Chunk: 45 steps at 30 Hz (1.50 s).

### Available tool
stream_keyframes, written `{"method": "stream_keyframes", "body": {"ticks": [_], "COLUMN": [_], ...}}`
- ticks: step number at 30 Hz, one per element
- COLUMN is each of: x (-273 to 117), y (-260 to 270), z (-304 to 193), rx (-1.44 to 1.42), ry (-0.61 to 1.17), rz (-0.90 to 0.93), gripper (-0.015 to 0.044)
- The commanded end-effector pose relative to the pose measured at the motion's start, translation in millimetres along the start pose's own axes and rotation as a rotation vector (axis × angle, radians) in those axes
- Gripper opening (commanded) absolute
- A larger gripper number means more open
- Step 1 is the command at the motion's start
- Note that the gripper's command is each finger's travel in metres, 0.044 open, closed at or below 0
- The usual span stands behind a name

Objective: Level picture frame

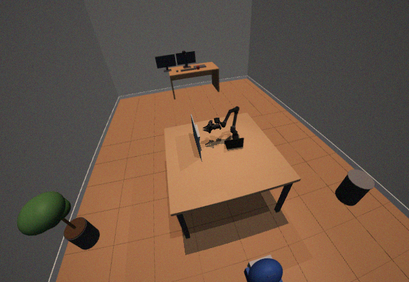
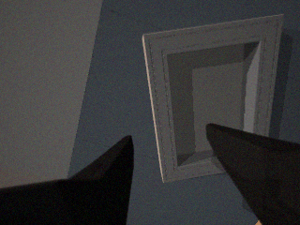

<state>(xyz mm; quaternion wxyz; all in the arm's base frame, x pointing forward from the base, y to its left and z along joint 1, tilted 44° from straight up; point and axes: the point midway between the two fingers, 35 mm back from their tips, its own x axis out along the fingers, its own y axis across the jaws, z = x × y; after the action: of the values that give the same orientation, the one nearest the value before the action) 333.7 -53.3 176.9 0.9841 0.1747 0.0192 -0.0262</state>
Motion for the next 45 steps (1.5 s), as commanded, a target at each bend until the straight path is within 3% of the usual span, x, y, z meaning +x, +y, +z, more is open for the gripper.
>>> {"method": "stream_keyframes", "body": {"ticks": [1, 24, 45], "x": [28.4, 35.3, 67.9], "y": [-1.5, -1.7, -1.5], "z": [-6.2, -7.6, -6.9], "rx": [0.007, 0.007, 0.007], "ry": [0.004, 0.003, 0.002], "rz": [-0.004, -0.003, -0.003], "gripper": [0.0260, 0.0260, 0.0260]}}
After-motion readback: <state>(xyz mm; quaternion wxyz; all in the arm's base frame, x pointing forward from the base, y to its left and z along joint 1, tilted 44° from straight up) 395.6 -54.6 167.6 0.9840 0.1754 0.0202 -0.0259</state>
